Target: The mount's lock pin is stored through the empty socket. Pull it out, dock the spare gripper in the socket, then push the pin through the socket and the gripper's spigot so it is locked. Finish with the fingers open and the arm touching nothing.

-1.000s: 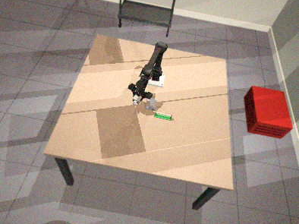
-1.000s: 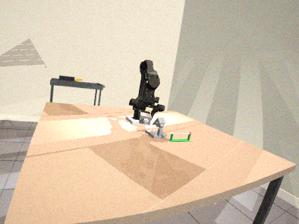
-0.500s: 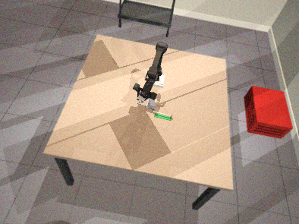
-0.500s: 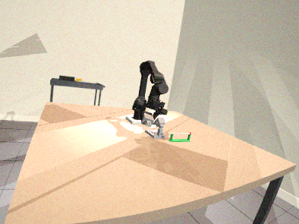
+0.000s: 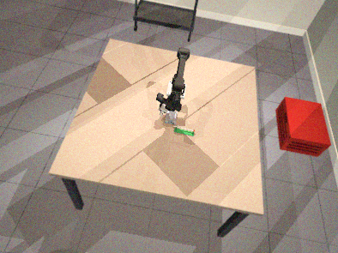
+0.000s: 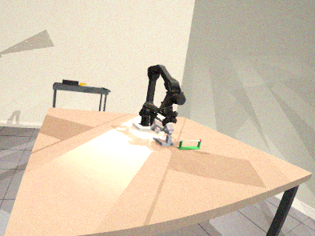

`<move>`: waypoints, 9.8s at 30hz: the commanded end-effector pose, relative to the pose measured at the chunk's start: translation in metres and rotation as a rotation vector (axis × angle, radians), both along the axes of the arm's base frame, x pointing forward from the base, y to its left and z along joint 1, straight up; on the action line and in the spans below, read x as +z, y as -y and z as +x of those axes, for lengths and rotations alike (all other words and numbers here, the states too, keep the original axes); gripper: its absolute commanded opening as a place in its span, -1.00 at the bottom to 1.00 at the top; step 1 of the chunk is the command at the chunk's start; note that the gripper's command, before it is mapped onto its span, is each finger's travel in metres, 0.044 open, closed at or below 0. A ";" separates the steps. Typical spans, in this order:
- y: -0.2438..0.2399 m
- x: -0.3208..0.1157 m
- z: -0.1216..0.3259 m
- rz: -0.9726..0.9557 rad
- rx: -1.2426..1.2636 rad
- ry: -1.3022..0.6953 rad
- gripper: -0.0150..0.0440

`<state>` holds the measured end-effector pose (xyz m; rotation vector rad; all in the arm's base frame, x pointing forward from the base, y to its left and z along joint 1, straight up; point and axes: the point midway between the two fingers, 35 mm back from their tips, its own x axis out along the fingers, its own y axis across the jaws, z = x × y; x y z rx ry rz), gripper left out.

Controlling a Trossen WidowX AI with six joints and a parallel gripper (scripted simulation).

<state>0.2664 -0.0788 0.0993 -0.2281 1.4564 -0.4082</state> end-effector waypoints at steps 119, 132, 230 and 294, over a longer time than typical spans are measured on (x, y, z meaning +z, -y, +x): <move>-0.072 0.010 0.000 -0.893 0.809 -0.449 -0.49; -0.071 0.009 -0.005 -0.883 0.812 -0.462 -0.49; -0.070 0.116 -0.064 -0.827 0.997 -0.367 0.91; -0.148 -0.008 0.125 0.086 1.442 -0.553 0.12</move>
